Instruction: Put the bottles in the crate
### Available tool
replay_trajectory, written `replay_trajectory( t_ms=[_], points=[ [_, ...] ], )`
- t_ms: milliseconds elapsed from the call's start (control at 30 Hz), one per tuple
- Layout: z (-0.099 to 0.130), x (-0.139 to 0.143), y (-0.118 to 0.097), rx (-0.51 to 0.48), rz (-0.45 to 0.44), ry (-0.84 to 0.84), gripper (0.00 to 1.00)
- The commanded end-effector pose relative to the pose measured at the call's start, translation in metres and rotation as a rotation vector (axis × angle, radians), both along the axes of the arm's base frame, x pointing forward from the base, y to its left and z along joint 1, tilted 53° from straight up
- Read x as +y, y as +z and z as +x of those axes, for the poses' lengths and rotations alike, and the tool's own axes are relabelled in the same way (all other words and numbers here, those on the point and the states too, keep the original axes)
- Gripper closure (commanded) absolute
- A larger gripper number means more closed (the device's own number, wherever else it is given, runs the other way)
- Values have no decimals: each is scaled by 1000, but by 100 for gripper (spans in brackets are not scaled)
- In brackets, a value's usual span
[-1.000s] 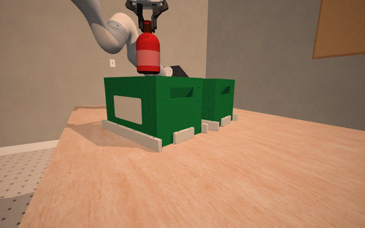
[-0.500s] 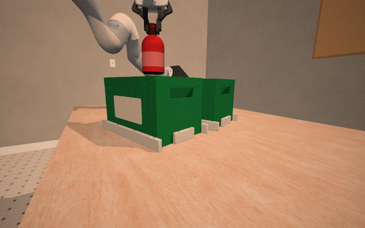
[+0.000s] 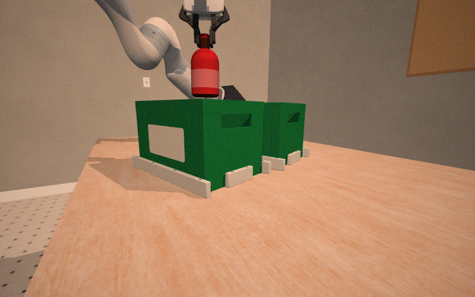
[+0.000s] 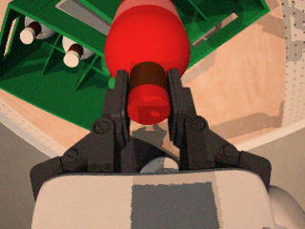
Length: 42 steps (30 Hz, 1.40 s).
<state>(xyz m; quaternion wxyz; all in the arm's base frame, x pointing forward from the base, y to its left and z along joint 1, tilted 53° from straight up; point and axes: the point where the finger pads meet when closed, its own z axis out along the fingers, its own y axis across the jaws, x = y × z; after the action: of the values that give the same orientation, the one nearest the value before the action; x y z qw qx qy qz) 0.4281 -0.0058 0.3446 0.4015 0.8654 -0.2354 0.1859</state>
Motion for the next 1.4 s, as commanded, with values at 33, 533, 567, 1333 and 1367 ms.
replay_trajectory(
  t_ms=[33,533,567,1333,1367],
  points=[
    [-5,7,-9,-1,1,1,100],
    [-17,20,-28,-1,1,1,100],
    [-17,21,-29,-1,1,1,100],
    [-36,42,-61,-1,1,1,100],
    [-36,42,-61,-1,1,1,100]
  ],
)
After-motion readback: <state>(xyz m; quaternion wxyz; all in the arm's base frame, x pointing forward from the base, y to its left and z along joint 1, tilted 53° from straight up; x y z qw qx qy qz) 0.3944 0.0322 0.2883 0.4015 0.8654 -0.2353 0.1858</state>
